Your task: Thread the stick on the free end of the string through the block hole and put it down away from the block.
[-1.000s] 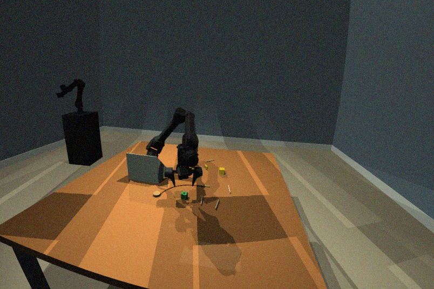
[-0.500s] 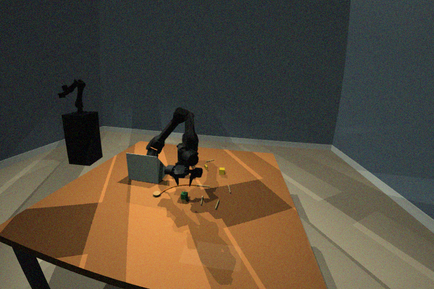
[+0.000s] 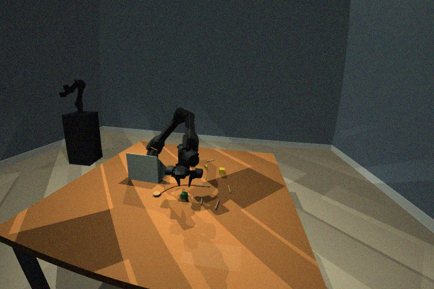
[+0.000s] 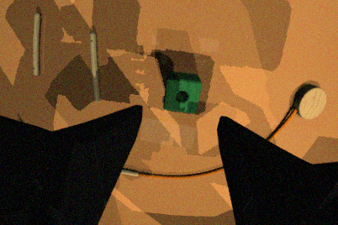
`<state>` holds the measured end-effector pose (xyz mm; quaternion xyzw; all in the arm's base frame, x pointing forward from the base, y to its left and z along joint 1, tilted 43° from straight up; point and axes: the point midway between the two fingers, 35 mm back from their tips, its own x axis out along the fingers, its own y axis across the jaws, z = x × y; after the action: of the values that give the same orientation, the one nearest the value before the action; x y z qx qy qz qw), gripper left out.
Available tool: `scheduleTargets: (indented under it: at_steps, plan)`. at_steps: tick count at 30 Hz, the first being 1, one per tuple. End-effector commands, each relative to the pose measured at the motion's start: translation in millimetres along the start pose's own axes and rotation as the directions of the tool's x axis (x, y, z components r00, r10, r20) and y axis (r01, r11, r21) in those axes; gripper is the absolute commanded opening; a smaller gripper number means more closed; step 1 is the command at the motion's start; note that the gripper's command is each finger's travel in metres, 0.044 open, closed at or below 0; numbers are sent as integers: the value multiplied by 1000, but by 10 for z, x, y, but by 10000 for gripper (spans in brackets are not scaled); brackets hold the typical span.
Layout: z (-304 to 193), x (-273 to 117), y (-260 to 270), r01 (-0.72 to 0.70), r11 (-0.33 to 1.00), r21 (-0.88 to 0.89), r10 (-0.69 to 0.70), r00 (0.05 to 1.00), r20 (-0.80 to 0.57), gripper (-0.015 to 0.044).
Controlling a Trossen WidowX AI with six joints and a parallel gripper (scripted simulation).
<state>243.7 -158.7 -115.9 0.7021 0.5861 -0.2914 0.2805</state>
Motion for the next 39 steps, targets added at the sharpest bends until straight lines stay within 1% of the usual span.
scheduleTargets:
  at_steps: [1,30,35,39]
  plan:
    - [0,58,-5,0,1000,5,0,1000,-2,239]
    - [-12,534,-10,0,1000,5,0,1000,-4,239]
    - [-14,557,-12,0,1000,5,0,1000,-5,239]
    - [-7,544,2,2,1000,-3,-2,1000,0,134]
